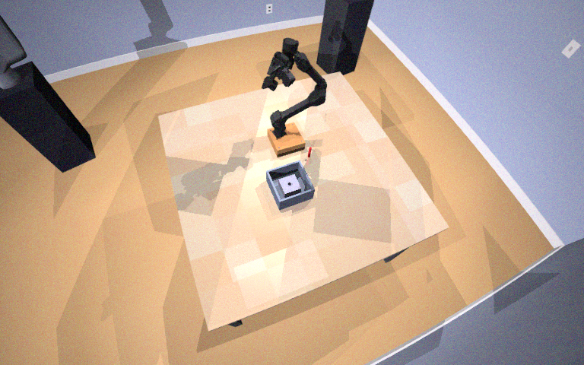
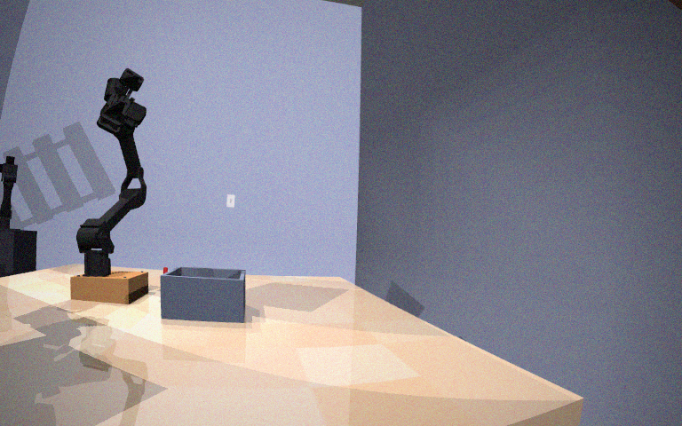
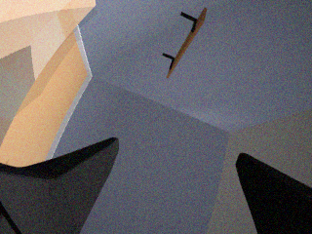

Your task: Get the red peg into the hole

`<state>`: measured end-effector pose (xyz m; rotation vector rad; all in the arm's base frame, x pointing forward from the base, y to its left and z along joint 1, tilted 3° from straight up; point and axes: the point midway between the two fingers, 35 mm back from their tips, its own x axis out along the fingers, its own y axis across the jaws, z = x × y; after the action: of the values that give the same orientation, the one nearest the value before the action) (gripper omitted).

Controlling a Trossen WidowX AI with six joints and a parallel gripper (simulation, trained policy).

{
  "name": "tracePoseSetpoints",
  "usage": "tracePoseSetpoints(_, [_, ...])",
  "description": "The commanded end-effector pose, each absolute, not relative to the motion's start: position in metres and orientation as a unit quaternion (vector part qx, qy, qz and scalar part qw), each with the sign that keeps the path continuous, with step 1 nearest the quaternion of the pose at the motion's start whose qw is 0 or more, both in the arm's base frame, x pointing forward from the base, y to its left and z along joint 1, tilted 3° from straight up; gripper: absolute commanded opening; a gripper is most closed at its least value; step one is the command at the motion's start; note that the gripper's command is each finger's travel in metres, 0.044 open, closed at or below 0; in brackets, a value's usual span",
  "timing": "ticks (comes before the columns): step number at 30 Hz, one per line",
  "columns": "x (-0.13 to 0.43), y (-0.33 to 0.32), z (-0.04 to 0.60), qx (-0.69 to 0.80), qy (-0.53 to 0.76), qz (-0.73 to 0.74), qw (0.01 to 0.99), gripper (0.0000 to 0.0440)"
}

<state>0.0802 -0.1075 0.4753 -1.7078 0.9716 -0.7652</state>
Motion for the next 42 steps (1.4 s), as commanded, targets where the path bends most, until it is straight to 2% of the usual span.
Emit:
tracePoseSetpoints(1, [0.079,-0.109,0.473,-0.699,0.401,-0.316,0.501,0.0417])
tracePoseSetpoints(3, [0.078,-0.114,0.466,-0.681,0.398,-0.317,0.526,0.0440])
tracePoseSetpoints(24, [0.082,-0.159,0.388,-0.424,0.367,-0.301,0.772,0.0440])
tracePoseSetpoints(42, [0.116,-0.168,0.309,-0.148,0.395,-0.232,0.877,0.0440])
